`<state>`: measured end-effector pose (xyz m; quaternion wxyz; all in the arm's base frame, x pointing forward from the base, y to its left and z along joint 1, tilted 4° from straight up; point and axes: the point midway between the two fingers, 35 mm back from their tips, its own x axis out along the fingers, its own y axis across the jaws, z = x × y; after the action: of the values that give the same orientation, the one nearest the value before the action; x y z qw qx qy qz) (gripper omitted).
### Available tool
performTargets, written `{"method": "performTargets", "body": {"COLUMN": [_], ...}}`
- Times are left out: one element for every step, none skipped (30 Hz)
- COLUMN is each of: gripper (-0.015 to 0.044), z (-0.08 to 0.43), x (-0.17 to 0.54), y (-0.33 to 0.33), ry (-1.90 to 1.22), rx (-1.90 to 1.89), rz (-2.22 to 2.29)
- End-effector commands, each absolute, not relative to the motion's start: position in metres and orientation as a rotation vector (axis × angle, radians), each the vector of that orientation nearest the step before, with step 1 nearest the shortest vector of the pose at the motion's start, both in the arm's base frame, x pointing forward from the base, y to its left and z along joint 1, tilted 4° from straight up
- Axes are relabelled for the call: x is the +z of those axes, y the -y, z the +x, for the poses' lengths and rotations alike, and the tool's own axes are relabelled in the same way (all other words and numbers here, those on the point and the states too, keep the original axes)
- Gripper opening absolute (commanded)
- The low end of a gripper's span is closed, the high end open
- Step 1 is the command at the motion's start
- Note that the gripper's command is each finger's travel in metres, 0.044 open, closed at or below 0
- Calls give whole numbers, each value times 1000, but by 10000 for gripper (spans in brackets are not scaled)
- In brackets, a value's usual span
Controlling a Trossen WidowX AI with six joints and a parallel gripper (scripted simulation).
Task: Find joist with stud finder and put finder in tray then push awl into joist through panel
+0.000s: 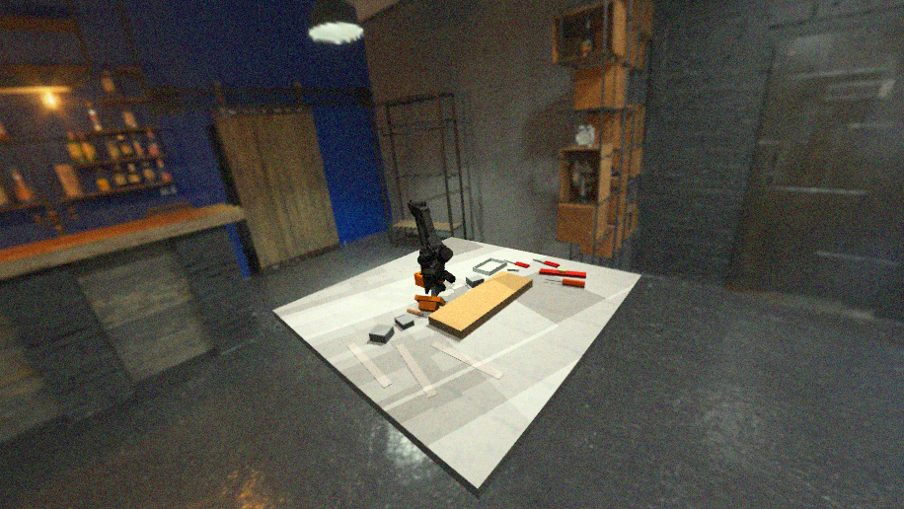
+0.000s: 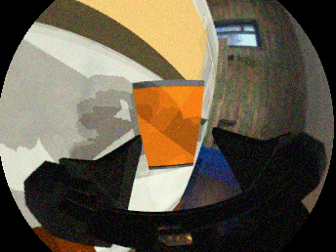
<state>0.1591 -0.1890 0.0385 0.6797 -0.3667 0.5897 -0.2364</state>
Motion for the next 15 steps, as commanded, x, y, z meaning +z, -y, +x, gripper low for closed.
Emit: {"method": "performTargets", "body": {"gripper": [440, 440, 440, 440, 440, 440, 440, 440, 440, 440, 440, 440, 440, 440, 440], "z": [159, 160, 161, 162, 163, 163, 162, 160, 157, 153, 147, 142, 139, 137, 137], "x": [44, 46, 51, 57, 64, 72, 81, 91, 101, 112, 122, 130, 135, 137, 137], "y": [187, 185, 183, 180, 177, 173, 168, 163, 157, 152, 147, 142, 140, 139, 139], "ry": [-1318, -1319, -1319, -1320, -1321, -1322, -1323, -1324, -1325, -1325, -1325, -1325, -1325, -1325, -1325], "rx": [-541, -540, -539, -537, -535, -533, -531, -530, -528, -527, -527, -527, -527, -527, -527], "rz": [-822, -821, -819, -817, -815, -813, -812, -811, -812, -813, -815, -817, -818, -819, -819]}}
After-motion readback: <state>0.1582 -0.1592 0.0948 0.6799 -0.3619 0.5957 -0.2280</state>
